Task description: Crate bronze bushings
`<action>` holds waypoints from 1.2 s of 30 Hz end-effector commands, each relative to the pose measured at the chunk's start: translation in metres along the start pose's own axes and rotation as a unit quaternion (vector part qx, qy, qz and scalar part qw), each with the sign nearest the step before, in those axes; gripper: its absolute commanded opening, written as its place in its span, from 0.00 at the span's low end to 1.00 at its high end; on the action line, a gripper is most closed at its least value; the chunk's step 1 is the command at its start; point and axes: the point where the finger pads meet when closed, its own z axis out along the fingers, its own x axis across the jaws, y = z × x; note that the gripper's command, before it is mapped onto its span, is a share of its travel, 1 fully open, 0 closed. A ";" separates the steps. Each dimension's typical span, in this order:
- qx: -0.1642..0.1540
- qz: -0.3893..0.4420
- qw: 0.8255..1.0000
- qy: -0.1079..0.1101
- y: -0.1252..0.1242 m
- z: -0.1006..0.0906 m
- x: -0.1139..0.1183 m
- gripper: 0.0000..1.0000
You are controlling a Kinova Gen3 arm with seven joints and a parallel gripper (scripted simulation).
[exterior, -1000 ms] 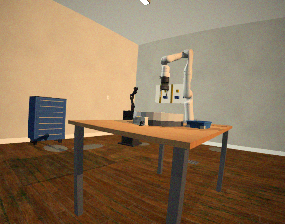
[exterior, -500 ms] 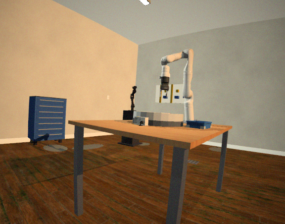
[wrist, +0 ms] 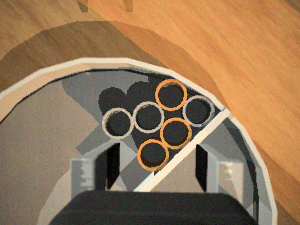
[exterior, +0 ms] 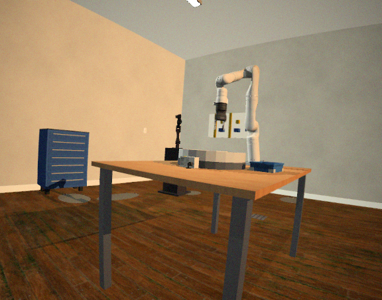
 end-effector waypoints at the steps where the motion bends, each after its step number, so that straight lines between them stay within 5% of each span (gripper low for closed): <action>1: 0.000 0.000 1.000 0.000 0.000 0.000 0.000 1.00; 27: 0.000 0.000 1.000 0.000 0.000 0.000 0.000 1.00; 32: 0.000 -0.001 1.000 0.000 0.013 0.047 0.002 1.00; 36: 0.000 -0.001 1.000 0.000 0.013 0.047 0.002 1.00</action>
